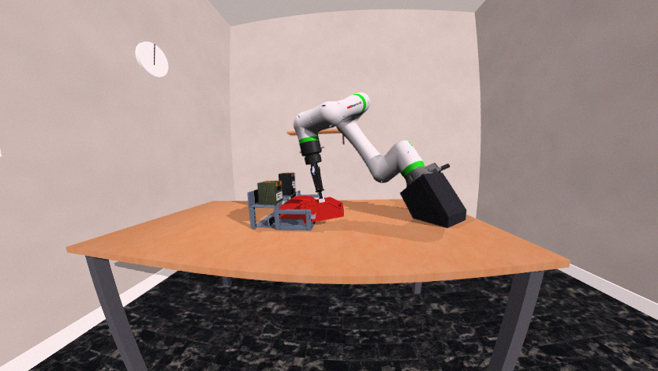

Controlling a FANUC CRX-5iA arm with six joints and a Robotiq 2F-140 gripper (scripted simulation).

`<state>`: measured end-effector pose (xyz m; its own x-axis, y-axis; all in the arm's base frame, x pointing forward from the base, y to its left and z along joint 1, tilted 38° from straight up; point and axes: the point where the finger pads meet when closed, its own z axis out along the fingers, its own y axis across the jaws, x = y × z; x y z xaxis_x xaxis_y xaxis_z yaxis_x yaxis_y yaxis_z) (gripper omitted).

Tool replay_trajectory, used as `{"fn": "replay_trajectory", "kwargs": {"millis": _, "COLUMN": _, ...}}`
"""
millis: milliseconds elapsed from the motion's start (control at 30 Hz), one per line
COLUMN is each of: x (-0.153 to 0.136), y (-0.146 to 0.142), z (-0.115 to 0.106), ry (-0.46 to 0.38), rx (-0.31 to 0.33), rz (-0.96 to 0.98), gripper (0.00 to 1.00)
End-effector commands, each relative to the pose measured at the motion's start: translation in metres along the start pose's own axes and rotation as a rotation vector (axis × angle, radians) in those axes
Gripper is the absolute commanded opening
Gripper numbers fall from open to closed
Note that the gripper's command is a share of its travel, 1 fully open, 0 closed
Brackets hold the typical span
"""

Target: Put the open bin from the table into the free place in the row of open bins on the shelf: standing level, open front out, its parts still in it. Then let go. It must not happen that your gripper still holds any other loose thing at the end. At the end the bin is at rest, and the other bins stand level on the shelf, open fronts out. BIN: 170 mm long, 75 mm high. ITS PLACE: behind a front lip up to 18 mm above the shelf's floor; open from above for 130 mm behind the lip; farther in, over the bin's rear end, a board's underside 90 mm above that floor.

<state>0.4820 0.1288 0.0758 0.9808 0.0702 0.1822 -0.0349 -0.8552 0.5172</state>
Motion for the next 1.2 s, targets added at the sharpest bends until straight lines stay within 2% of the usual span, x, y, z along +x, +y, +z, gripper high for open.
{"fn": "replay_trajectory", "kwargs": {"millis": 0, "x": 0.003, "y": 0.0, "z": -0.001, "ry": 0.0, "rx": 0.0, "rz": 0.0, "gripper": 0.0}}
{"fn": "replay_trajectory", "kwargs": {"millis": 1167, "x": 0.034, "y": 0.0, "z": -0.006, "ry": 0.0, "rx": 0.0, "rz": 0.0, "gripper": 0.0}}
